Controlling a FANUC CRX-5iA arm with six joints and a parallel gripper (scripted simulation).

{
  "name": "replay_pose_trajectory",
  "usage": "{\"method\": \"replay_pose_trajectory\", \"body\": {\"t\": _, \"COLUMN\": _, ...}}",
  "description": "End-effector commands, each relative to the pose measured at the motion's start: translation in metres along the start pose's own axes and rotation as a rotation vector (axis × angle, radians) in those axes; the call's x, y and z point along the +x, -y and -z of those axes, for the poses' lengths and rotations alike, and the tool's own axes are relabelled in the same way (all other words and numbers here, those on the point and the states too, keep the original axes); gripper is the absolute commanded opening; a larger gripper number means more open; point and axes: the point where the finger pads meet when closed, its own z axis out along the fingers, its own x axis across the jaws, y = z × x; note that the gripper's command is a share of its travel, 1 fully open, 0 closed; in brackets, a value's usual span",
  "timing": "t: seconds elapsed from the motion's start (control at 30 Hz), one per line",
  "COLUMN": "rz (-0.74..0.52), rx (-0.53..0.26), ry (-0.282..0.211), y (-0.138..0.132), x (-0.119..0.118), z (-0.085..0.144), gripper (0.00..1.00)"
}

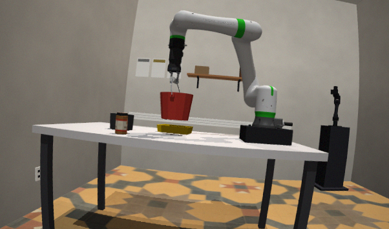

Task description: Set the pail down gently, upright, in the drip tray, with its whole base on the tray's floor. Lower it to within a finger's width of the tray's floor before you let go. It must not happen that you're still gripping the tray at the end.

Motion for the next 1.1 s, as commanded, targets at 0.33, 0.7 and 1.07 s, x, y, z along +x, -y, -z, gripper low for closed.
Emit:
{"method": "replay_pose_trajectory", "body": {"t": 0.33, "rz": 0.0, "rx": 0.0, "ry": 0.003, "y": 0.035, "x": -0.007, "z": 0.002, "gripper": 0.0}}
{"method": "replay_pose_trajectory", "body": {"t": 0.7, "rz": 0.0, "rx": 0.0, "ry": 0.003, "y": 0.07, "x": -0.014, "z": 0.002, "gripper": 0.0}}
{"method": "replay_pose_trajectory", "body": {"t": 1.07, "rz": 0.0, "rx": 0.0, "ry": 0.003, "y": 0.099, "x": -0.019, "z": 0.002, "gripper": 0.0}}
